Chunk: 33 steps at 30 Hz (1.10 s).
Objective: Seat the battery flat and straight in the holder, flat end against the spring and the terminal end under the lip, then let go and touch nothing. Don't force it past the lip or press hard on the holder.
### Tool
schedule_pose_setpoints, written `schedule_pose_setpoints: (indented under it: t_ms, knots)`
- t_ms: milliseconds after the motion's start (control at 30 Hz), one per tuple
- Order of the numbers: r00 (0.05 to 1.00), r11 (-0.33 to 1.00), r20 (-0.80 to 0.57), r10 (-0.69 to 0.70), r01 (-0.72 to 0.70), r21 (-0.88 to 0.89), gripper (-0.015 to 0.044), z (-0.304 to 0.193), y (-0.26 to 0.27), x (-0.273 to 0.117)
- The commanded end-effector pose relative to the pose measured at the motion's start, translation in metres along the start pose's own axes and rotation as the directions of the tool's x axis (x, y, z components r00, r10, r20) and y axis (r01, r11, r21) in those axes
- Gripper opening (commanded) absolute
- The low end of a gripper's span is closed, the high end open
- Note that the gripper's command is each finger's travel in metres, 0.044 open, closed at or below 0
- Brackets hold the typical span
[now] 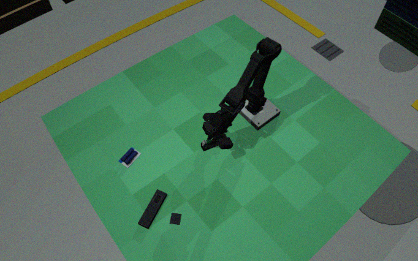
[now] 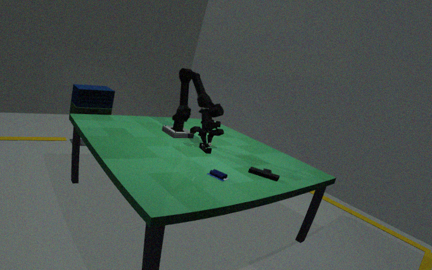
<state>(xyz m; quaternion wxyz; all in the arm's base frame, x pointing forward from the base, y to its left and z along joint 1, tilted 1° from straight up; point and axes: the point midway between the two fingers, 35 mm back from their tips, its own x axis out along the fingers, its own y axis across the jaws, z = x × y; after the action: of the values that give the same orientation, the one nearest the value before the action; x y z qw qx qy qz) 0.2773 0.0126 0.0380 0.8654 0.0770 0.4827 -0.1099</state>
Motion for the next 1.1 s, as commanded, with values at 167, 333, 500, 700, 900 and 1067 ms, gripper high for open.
schedule_pose_setpoints:
  t_ms: [167, 333, 500, 700, 900, 1067]
  knots:
    - [1.0, 1.0, 0.008, -0.003, 0.002, 0.003, 0.0061, -0.008, -0.001, 0.0]
    - [1.0, 1.0, 0.007, 0.0, 0.0, 0.003, 0.0061, -0.013, -0.001, -0.001]
    - [1.0, 1.0, 0.007, 0.003, -0.003, 0.003, 0.0061, -0.016, -0.001, -0.003]
    - [1.0, 1.0, 0.005, 0.007, -0.007, 0.004, 0.0061, -0.02, -0.001, -0.005]
    - [1.0, 1.0, 0.0, 0.011, -0.011, 0.004, 0.0061, -0.023, -0.002, -0.007]
    - [1.0, 1.0, -0.006, 0.013, -0.013, 0.004, 0.0061, -0.024, -0.002, -0.008]
